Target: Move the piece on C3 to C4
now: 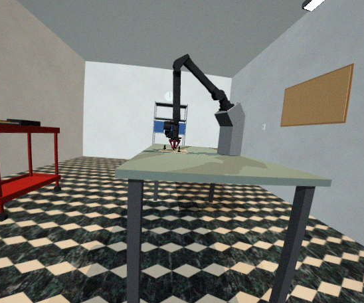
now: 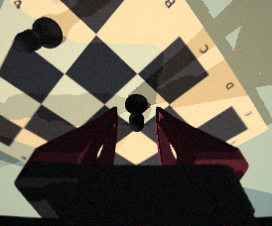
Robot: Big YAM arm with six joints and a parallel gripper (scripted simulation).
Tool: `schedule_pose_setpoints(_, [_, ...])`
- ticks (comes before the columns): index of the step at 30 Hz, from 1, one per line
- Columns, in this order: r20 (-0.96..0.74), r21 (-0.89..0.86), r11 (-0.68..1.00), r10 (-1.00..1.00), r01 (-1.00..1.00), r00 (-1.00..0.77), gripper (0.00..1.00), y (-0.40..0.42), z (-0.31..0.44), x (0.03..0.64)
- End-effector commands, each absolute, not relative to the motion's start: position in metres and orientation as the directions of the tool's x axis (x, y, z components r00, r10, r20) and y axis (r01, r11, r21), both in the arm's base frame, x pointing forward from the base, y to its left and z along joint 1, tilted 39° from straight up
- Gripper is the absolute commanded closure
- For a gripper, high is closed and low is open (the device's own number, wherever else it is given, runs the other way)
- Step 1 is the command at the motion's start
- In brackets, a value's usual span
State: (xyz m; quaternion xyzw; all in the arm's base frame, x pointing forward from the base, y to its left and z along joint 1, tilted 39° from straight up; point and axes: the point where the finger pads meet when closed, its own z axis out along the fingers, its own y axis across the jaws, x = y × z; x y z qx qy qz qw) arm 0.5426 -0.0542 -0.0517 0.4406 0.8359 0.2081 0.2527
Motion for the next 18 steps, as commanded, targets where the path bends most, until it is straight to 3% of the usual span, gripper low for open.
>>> schedule_pose_setpoints(1, [-0.259, 0.585, 0.524, 0.844, 0.619, -0.470, 0.67, -0.060, -0.044, 0.549])
schedule_pose_setpoints(18, [-0.256, 0.578, 0.525, 0.844, 0.625, -0.472, 0.67, -0.066, -0.028, 0.533])
